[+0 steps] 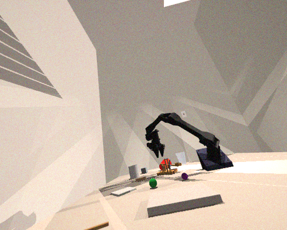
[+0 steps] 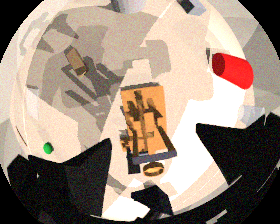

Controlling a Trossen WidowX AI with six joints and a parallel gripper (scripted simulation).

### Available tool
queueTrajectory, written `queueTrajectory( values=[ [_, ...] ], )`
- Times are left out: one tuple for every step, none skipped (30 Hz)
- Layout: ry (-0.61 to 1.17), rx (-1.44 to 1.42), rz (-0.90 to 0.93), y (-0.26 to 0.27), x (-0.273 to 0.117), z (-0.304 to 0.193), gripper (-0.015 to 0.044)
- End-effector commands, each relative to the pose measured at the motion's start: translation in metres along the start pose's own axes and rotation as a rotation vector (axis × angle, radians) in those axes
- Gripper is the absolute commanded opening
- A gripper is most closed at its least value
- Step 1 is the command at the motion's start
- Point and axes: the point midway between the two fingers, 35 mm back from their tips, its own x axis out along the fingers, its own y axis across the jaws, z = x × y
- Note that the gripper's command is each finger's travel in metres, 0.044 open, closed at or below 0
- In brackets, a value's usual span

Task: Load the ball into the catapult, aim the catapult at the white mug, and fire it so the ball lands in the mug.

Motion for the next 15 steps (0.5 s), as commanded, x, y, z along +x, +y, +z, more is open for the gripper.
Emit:
queueTrajectory(
  values=[
    [-0.007, -0.003, -0.002, 0.000, 0.010, 0.000, 0.0440],
    [-0.007, -0.003, -0.001, 0.000, 0.023, 0.001, 0.0440],
    [-0.007, -0.003, -0.001, 0.000, 0.032, 0.001, 0.0440],
    [-0.007, -0.003, -0.001, 0.000, 0.038, 0.001, 0.0440],
    [-0.007, -0.003, 0.000, 0.000, 0.040, 0.000, 0.0440],
    [-0.007, -0.003, 0.000, 0.000, 0.040, 0.000, 0.0440],
    [-0.007, -0.003, 0.000, 0.000, 0.040, 0.000, 0.0440],
    [-0.007, -0.003, 0.000, 0.000, 0.040, 0.000, 0.0440],
    [-0.007, -0.003, 0.000, 0.000, 0.041, 0.000, 0.0440],
    [-0.007, -0.003, 0.000, 0.000, 0.042, 0.001, 0.0440],
    [-0.007, -0.003, 0.000, 0.000, 0.044, 0.001, 0.0440],
    [-0.007, -0.003, 0.000, 0.000, 0.045, 0.001, 0.0440],
    [-0.007, -0.003, 0.000, 0.000, 0.047, 0.001, 0.0440],
    [-0.007, -0.003, 0.000, 0.000, 0.049, 0.001, 0.0440],
    [-0.007, -0.003, 0.000, 0.000, 0.050, 0.001, 0.0440]
  ],
)
